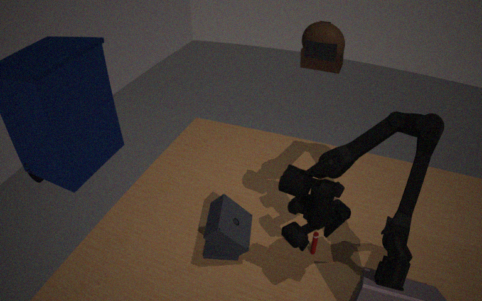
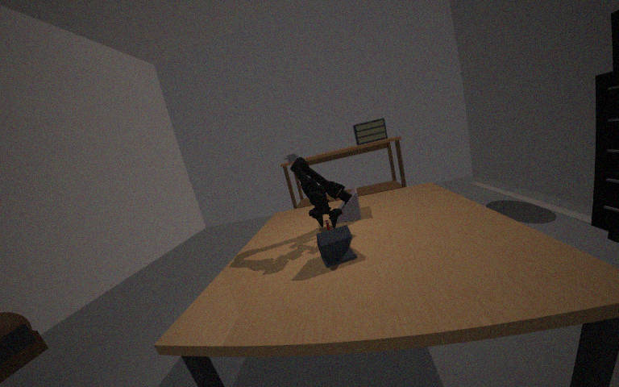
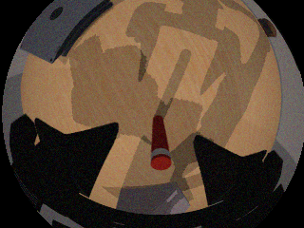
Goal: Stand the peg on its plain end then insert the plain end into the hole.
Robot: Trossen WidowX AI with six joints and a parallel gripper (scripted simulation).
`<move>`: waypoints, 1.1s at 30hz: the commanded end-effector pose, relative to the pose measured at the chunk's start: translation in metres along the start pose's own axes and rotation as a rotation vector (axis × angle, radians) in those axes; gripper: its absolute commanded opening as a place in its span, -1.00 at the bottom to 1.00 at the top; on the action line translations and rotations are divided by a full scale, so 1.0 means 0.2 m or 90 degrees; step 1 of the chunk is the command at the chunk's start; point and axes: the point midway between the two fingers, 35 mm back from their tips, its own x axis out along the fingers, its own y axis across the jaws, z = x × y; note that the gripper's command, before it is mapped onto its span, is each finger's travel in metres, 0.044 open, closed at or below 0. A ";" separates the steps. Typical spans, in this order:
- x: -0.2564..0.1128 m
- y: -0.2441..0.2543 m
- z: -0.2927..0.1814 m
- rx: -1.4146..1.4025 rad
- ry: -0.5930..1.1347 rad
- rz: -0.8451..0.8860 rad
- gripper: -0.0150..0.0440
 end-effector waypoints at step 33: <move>-0.21 0.03 0.01 -0.002 0.004 0.004 -0.49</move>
